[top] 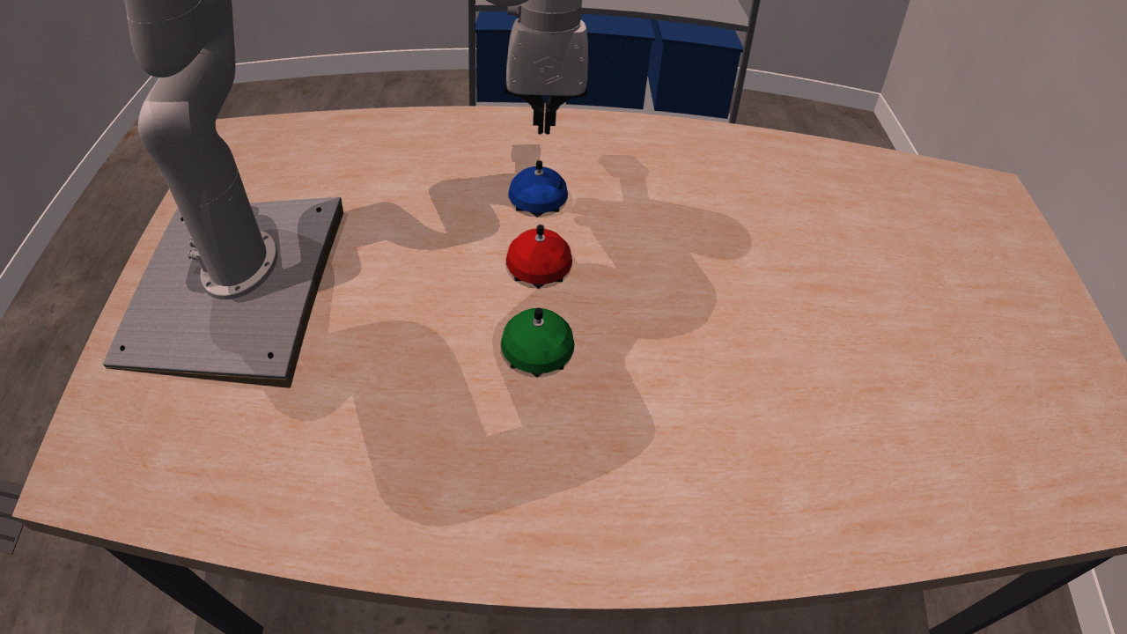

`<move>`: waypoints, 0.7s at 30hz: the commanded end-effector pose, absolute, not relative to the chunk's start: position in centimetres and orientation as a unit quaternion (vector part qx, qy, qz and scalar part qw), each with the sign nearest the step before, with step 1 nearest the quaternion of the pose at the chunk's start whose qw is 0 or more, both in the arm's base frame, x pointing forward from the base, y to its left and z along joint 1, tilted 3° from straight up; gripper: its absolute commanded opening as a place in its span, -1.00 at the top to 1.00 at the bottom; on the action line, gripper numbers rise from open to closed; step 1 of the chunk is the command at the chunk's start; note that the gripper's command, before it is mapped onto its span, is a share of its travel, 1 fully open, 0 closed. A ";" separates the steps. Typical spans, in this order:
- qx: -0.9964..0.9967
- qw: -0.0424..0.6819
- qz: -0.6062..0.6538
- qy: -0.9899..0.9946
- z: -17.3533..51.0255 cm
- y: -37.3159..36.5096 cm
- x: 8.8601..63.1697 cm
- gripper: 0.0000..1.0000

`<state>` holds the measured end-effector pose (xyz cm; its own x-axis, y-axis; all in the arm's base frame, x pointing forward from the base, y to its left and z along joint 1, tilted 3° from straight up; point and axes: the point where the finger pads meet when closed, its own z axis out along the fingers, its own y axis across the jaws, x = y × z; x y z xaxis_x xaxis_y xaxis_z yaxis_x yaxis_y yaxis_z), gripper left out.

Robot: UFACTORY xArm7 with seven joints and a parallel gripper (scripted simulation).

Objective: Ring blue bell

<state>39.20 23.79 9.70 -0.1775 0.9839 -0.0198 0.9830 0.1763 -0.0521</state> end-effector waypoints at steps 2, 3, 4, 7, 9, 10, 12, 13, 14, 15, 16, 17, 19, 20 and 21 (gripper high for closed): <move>-0.641 0.009 0.025 -0.767 10.2 23.8 39.3 1.00; -0.641 0.009 0.025 -0.767 10.3 23.9 39.3 1.00; -0.641 0.009 0.025 -0.767 10.3 23.9 39.3 1.00; -0.641 0.009 0.025 -0.767 10.4 23.9 39.3 1.00; -0.641 0.009 0.025 -0.767 10.4 23.9 39.3 1.00; -0.641 0.009 0.025 -0.767 10.4 23.9 39.3 1.00; -0.641 0.009 0.025 -0.767 10.4 23.9 39.3 1.00; -0.641 0.009 0.025 -0.767 10.4 23.9 39.3 1.00; -0.641 0.009 0.025 -0.767 10.4 23.9 39.3 1.00; -0.641 0.009 0.025 -0.767 10.4 23.9 39.3 1.00; -0.641 0.009 0.025 -0.767 10.4 23.9 39.3 1.00; -0.641 0.009 0.025 -0.767 10.4 23.9 39.3 1.00; -0.641 0.009 0.025 -0.767 10.4 23.9 39.3 1.00; -0.641 0.009 0.025 -0.767 10.4 23.9 39.3 1.00; -0.641 0.009 0.025 -0.767 10.4 23.9 39.3 1.00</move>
<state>39.19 23.78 10.23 -0.1775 0.9839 -0.0202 0.9829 0.1762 -0.0536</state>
